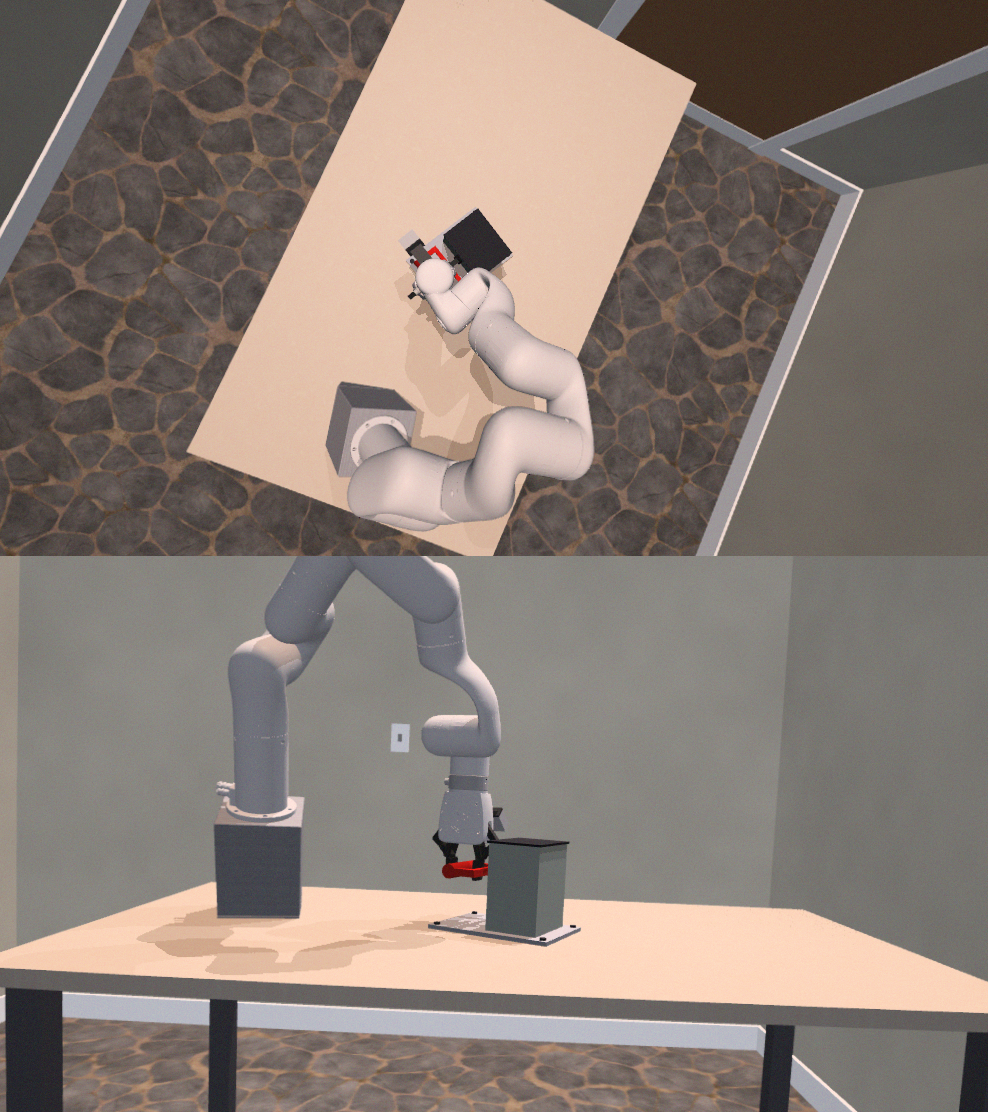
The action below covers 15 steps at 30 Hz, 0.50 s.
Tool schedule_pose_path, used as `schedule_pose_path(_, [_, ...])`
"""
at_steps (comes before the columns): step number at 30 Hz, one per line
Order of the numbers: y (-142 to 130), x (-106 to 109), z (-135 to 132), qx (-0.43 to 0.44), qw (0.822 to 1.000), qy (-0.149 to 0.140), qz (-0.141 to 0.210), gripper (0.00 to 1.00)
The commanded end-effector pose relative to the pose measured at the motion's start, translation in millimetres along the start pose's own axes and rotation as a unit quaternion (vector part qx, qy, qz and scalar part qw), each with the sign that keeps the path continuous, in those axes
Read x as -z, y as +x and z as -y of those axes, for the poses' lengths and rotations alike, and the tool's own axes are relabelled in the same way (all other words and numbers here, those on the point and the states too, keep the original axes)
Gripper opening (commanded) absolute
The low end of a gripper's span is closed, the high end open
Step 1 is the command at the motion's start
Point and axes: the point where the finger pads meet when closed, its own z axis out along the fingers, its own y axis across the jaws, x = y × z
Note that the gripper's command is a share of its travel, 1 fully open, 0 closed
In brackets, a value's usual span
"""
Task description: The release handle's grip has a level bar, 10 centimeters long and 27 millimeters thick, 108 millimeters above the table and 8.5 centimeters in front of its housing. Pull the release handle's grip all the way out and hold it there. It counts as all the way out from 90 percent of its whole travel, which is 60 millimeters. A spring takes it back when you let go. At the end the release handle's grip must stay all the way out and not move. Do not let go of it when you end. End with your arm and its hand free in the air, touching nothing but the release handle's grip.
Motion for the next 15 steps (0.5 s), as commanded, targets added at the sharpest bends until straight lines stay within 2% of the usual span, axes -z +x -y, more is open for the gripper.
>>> schedule_pose_path(1, [1.2,1.0,-0.8,0.0,1.0,-0.001,-0.001,0.56])
schedule_pose_path(7, [1.2,1.0,-0.8,0.0,1.0,-0.001,-0.001,0.56])
schedule_pose_path(8, [1.2,1.0,-0.8,0.0,1.0,-0.001,-0.001,0.0])
schedule_pose_path(15, [1.2,1.0,-0.8,0.0,1.0,-0.001,-0.001,0.0])
